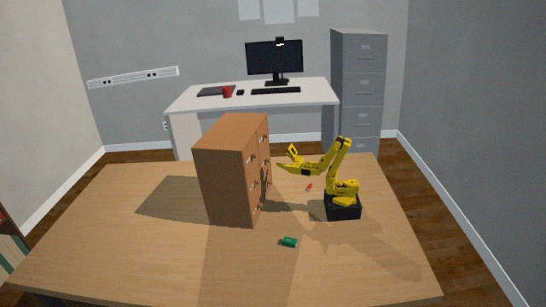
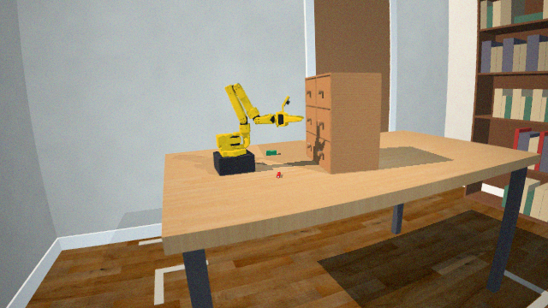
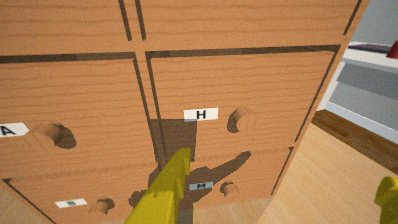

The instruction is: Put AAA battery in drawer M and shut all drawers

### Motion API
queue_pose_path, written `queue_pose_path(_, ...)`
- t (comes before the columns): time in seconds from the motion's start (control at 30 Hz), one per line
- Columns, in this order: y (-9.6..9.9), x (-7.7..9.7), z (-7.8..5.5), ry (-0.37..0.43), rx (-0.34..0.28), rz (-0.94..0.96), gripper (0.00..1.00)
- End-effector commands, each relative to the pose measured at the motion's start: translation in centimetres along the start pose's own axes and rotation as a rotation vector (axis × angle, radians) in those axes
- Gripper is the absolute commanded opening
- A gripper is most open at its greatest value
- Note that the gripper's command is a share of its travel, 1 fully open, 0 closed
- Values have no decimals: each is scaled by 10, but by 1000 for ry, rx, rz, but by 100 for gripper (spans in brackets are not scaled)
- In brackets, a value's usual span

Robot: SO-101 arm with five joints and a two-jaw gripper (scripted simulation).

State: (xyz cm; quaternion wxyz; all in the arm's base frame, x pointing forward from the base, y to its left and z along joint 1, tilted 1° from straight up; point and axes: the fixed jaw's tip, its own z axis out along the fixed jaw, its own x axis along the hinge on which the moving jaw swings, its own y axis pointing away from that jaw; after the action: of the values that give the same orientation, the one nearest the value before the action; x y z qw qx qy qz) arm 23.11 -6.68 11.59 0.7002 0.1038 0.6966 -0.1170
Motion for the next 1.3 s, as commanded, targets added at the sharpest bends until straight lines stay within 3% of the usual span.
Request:
queue_pose_path(0.0, 5, 4, -2, 19, -20, 11, 50)
queue_pose_path(0.23, 48, -2, -7, 17, -203, 13, 50)
queue_pose_path(0.47, 90, -9, -20, 16, -386, 15, 50)
queue_pose_path(0.53, 90, -9, -20, 16, -386, 15, 50)
queue_pose_path(0.67, 112, -12, -31, 16, -489, 15, 50)
queue_pose_path(1.27, 112, -12, -31, 16, -489, 15, 50)
